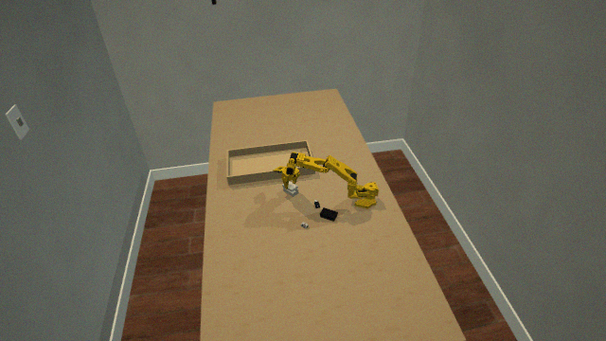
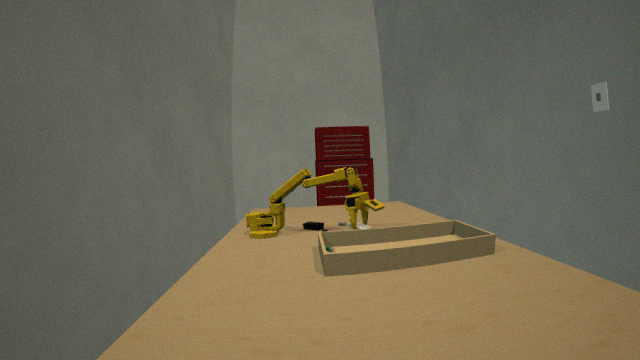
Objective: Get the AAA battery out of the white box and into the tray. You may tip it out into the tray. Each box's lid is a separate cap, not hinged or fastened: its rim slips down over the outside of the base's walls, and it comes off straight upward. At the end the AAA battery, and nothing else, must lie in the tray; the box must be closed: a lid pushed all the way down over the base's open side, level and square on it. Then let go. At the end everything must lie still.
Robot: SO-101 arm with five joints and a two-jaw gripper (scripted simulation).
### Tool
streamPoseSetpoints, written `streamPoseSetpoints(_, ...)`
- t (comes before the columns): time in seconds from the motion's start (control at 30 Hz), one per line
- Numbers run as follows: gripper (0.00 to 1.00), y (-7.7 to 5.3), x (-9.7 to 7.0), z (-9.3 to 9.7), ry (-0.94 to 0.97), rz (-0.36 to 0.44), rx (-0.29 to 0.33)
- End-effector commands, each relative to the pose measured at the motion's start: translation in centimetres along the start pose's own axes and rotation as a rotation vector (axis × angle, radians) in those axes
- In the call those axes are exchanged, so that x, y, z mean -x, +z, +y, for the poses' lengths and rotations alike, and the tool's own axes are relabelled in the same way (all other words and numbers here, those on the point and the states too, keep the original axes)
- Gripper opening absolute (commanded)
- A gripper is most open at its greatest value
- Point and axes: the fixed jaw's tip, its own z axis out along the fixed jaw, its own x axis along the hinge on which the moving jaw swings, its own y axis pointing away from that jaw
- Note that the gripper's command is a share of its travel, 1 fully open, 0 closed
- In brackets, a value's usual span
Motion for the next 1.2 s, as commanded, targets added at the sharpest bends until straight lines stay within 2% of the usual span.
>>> streamPoseSetpoints(0.0, 0.2, -1.13, 0.78, 0.52, 0.002, -0.052, 0.037)
streamPoseSetpoints(1.17, 0.2, -1.14, 0.66, 0.46, -0.014, -0.047, 0.032)
